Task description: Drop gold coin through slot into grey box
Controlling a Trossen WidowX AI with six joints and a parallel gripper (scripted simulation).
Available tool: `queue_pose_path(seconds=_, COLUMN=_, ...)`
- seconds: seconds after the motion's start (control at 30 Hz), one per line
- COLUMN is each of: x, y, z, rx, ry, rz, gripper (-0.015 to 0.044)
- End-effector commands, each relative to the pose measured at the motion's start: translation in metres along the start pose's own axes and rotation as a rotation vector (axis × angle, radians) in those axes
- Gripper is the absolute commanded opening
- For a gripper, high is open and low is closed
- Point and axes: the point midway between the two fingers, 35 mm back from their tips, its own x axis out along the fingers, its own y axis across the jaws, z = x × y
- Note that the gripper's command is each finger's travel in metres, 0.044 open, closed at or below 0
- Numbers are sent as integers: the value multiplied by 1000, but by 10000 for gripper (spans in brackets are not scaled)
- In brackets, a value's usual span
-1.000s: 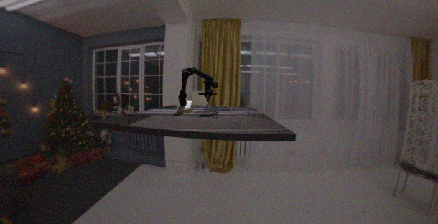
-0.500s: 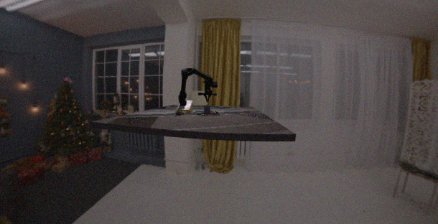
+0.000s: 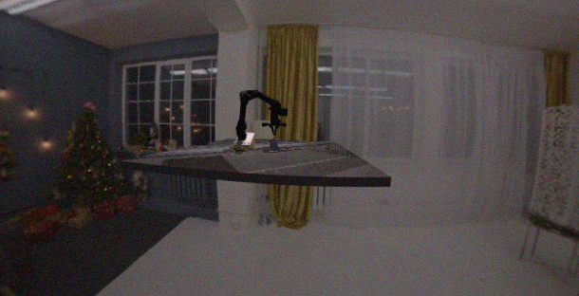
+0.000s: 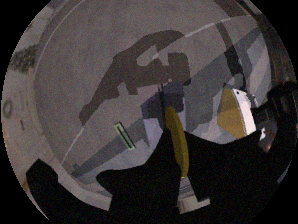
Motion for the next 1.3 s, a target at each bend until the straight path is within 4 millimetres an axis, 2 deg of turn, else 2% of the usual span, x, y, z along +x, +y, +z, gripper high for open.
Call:
queue_pose_path(seconds=0.0, x=3, y=-2, z=2, rx=-4, ry=-4, rz=-2, gripper=0)
queue_pose_path(seconds=1.23, x=17, y=-1, z=1, rx=-6, ry=-4, rz=-2, gripper=0)
queue_pose_path(seconds=1.27, x=14, y=-1, z=1, rx=0, ry=0, rz=1, gripper=26)
